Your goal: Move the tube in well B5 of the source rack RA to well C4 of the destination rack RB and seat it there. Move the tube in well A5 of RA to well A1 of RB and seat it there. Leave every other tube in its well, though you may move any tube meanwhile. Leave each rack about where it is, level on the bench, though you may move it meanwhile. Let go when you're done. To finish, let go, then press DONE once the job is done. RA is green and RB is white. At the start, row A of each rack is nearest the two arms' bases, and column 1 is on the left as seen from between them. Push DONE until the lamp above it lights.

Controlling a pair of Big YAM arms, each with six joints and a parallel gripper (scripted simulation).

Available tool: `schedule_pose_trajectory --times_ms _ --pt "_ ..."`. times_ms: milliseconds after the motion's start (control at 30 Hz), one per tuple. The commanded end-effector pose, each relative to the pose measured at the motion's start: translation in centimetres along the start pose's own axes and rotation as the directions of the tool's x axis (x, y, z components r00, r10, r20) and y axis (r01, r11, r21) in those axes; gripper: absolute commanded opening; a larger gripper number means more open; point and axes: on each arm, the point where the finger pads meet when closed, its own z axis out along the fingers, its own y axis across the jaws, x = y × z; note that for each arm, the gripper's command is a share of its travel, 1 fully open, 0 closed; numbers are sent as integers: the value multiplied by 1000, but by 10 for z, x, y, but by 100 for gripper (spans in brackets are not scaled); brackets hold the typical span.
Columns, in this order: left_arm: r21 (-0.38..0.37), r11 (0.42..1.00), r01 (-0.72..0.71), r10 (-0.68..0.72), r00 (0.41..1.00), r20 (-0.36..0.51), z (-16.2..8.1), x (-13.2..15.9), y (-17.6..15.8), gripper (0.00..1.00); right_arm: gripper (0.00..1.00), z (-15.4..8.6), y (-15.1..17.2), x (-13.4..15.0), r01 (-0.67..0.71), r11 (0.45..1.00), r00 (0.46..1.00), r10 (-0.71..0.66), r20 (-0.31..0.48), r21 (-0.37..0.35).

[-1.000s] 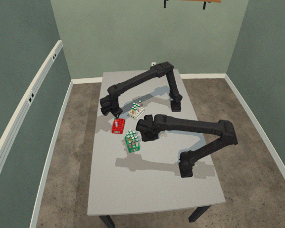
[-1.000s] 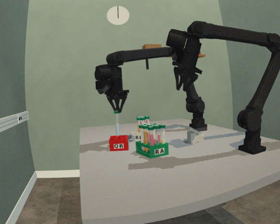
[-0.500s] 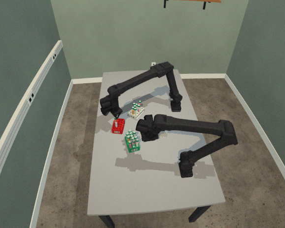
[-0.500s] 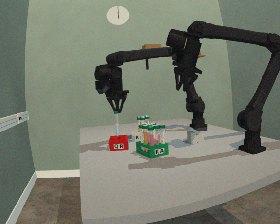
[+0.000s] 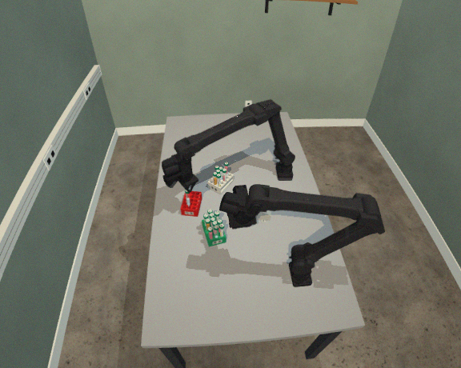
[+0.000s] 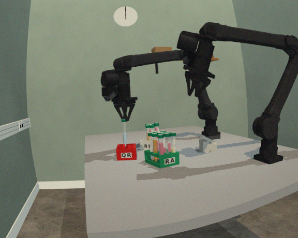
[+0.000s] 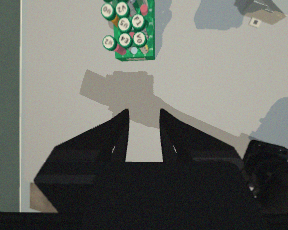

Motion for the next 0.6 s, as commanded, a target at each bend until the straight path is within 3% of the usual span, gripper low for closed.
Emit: schedule_pose_trajectory --times_ms 0,67,300,567 --pt "-32 999 -12 12 1000 14 -12 -9 9 30 0 11 -10 -3 -5 1000 1000 5 -3 -2" --pt "-32 999 -12 12 1000 14 -12 -9 9 30 0 -4 -12 -13 -5 1000 1000 5 29 3" --pt "-32 999 -12 12 1000 14 -12 -9 9 30 0 13 -10 -3 -5 1000 1000 5 -4 -2" --pt "-32 999 -12 12 1000 14 -12 -9 9 30 0 13 -10 -4 -5 1000 1000 5 0 -1"
